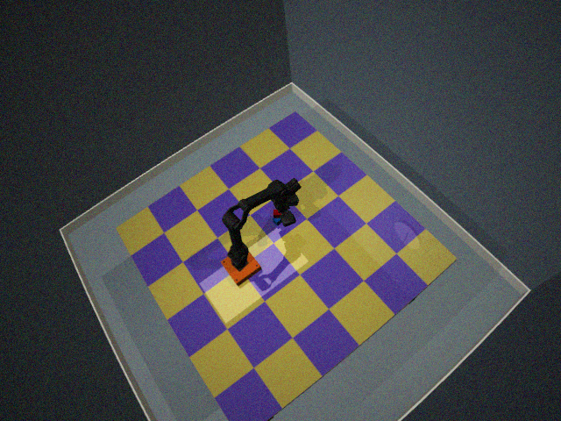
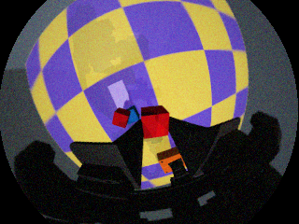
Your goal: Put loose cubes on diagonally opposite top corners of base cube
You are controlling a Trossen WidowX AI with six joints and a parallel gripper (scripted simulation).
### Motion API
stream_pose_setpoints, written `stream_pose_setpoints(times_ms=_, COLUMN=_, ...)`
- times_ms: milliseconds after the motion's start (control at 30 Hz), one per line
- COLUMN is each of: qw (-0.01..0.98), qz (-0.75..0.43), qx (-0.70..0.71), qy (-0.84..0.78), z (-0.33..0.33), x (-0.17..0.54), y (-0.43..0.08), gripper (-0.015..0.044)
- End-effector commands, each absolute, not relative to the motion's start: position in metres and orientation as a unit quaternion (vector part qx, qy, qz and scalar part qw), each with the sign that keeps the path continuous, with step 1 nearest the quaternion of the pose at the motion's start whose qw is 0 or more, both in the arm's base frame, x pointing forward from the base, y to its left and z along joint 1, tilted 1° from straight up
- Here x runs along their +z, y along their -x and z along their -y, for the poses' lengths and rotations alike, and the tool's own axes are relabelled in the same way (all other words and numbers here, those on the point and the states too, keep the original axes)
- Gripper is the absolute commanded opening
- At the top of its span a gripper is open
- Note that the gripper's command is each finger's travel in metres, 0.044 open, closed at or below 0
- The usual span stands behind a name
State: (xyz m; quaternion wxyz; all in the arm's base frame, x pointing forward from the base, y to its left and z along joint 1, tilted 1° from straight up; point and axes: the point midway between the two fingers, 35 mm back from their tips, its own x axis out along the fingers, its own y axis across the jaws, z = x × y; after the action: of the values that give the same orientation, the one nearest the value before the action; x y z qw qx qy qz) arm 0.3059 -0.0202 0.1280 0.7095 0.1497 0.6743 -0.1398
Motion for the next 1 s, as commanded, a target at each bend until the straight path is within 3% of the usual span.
stream_pose_setpoints(times_ms=0, qw=0.715, qz=-0.685, qx=-0.093, qy=-0.100, z=0.014, x=0.125, y=-0.302, gripper=0.0105)
stream_pose_setpoints(times_ms=733, qw=0.689, qz=-0.659, qx=0.210, qy=0.215, z=-0.023, x=0.120, y=-0.287, gripper=0.0105)
stream_pose_setpoints(times_ms=967, qw=0.682, qz=-0.653, qx=0.230, qy=0.236, z=-0.025, x=0.119, y=-0.286, gripper=0.0105)
